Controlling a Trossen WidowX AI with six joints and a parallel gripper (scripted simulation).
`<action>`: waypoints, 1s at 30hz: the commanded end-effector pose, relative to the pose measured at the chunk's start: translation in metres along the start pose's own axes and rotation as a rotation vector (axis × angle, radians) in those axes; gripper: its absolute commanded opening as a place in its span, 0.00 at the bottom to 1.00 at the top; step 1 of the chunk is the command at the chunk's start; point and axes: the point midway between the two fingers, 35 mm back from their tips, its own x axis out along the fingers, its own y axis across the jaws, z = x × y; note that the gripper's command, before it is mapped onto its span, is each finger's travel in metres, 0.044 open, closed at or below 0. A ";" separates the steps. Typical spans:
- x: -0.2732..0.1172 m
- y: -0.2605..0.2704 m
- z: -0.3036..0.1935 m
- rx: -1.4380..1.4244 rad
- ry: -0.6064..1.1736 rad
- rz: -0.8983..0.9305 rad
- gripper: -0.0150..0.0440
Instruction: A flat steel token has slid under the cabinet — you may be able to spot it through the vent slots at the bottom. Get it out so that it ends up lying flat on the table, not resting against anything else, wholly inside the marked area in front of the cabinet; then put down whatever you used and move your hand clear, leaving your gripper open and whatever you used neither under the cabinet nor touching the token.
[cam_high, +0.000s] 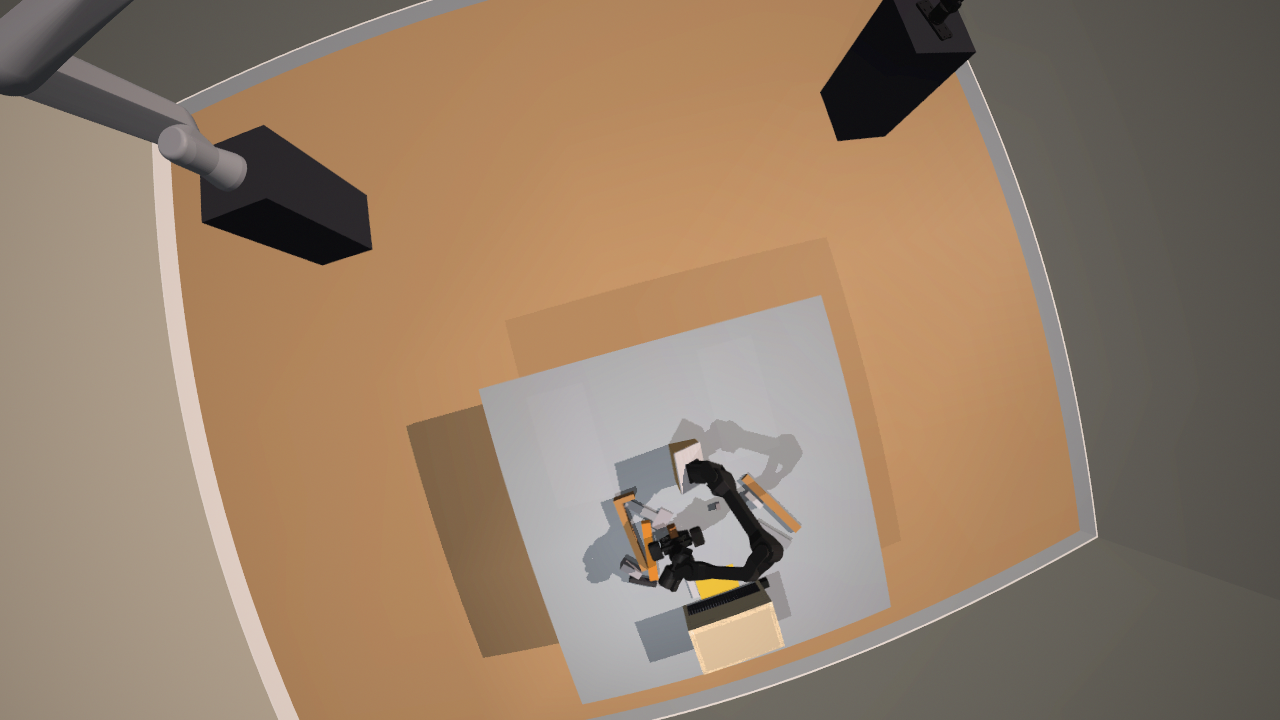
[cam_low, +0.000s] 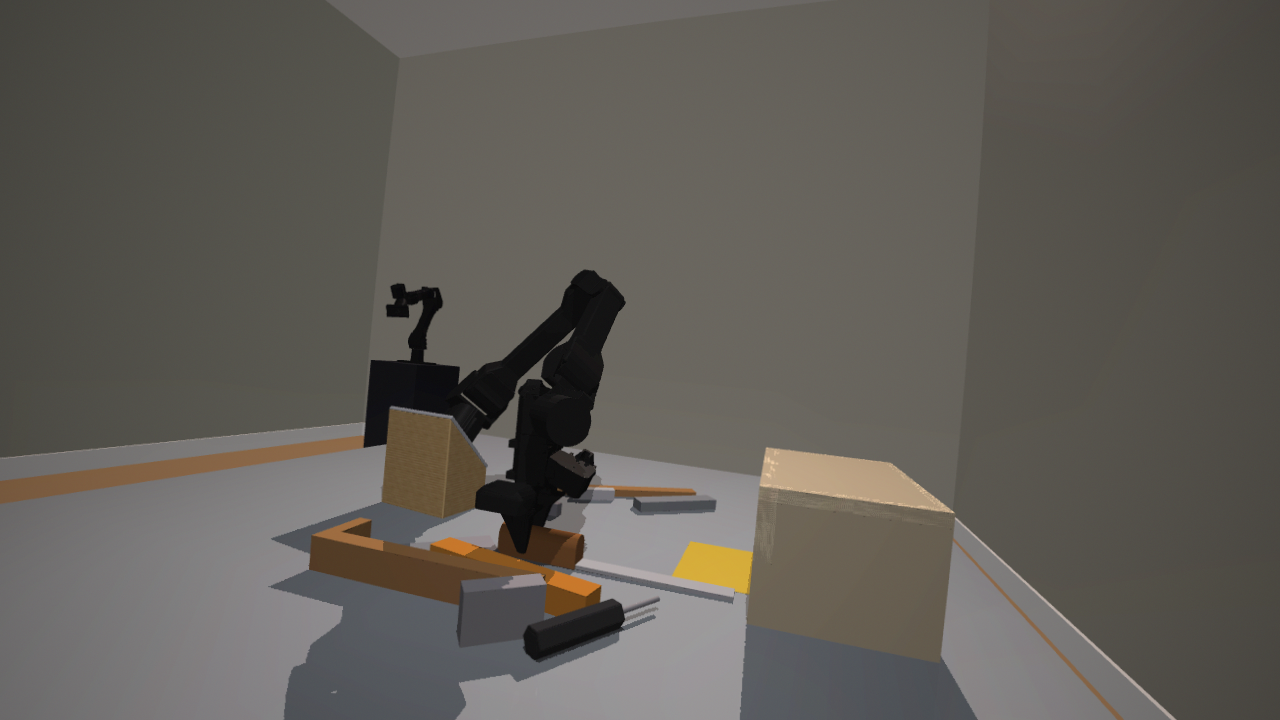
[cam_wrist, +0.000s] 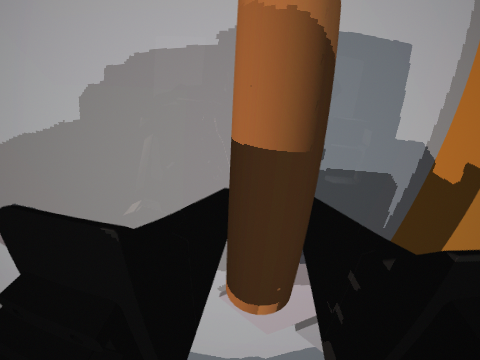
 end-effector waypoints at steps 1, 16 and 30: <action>0.000 0.000 0.006 -0.013 -0.002 0.000 0.25; 0.000 0.002 0.028 -0.032 -0.002 0.001 0.25; 0.000 0.003 0.047 -0.036 -0.003 0.002 0.25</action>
